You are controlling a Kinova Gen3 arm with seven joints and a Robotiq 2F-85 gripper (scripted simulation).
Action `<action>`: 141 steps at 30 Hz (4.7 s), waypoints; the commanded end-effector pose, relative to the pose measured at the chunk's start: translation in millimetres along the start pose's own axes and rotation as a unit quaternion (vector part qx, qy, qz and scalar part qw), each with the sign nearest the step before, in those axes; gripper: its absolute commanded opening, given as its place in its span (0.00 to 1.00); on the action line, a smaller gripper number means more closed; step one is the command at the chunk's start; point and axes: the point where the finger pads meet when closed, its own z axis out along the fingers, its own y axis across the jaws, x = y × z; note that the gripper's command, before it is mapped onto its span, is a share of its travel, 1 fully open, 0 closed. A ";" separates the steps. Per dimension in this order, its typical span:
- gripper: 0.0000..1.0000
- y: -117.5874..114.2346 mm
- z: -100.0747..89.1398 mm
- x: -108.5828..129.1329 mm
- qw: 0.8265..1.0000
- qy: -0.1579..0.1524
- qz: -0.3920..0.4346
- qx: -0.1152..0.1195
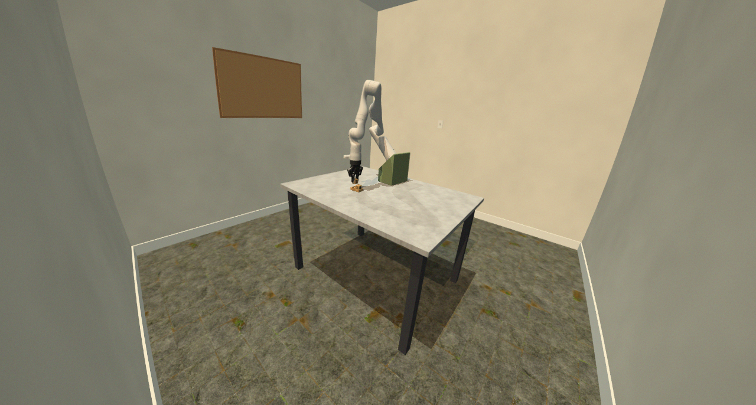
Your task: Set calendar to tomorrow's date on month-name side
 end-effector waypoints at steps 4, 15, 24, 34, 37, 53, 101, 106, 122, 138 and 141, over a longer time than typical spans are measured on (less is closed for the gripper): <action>0.28 -0.5 -0.6 -0.2 1.000 0.000 0.000 0.001; 0.28 -0.5 0.8 -0.2 1.000 0.000 0.000 0.001; 0.28 -0.5 6.0 -0.2 1.000 0.000 0.000 0.001; 0.28 -0.5 13.1 -0.2 1.000 0.000 0.000 0.001; 0.28 -0.5 15.8 -0.2 1.000 0.000 0.000 0.001; 0.28 -0.5 24.4 -0.2 1.000 0.000 0.000 0.001; 0.28 -0.5 30.1 -0.3 1.000 0.000 0.000 0.001; 0.28 -0.5 32.5 -0.3 1.000 0.000 0.000 0.001; 0.28 -0.5 35.2 -0.3 1.000 0.000 0.000 0.001; 0.28 -0.5 35.2 -0.3 1.000 0.000 0.000 0.001; 0.28 -0.5 35.2 -0.3 1.000 0.000 0.000 0.001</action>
